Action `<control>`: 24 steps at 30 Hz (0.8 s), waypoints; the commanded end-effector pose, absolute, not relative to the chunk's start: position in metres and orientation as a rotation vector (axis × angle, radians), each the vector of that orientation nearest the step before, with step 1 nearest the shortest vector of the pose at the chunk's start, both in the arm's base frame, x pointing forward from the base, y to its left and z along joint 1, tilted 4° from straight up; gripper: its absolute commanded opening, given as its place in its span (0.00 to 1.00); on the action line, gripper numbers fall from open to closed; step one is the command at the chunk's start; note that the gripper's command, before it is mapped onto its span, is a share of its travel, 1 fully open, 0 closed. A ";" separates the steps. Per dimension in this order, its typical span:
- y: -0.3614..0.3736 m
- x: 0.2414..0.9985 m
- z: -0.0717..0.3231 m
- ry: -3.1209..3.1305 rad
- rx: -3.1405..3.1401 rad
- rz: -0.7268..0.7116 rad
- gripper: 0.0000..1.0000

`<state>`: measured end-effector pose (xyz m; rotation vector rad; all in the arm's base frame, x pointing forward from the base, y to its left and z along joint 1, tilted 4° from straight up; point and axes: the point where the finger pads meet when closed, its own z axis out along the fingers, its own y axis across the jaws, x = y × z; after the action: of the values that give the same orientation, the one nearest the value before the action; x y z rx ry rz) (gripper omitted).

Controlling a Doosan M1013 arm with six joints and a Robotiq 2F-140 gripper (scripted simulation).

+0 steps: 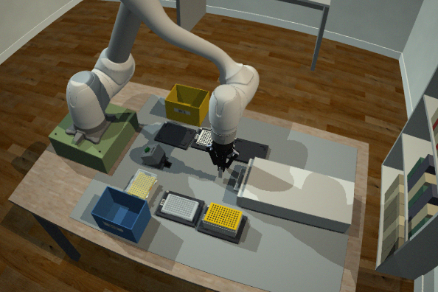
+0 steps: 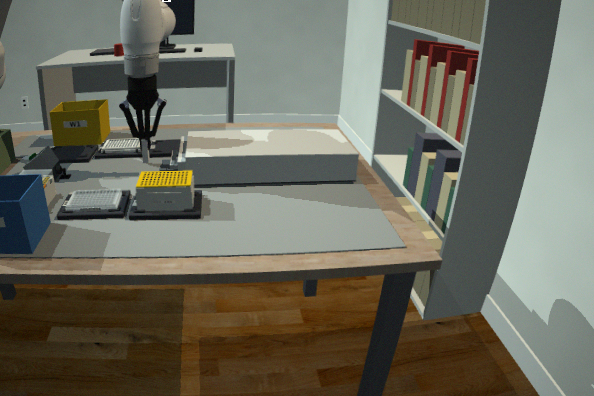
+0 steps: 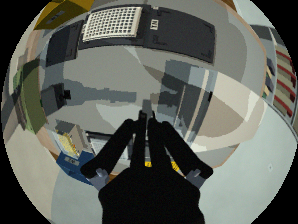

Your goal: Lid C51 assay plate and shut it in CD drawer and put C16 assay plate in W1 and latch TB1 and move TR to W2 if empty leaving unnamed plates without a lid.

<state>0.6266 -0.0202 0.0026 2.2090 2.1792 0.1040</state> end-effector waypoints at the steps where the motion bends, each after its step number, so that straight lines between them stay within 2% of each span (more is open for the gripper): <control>1: -0.020 0.626 0.007 2.179 2.209 0.104 0.00; 24: -0.021 0.624 0.032 2.179 2.209 0.104 0.00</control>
<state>0.6246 -0.0208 0.0303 2.2090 2.1792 0.1040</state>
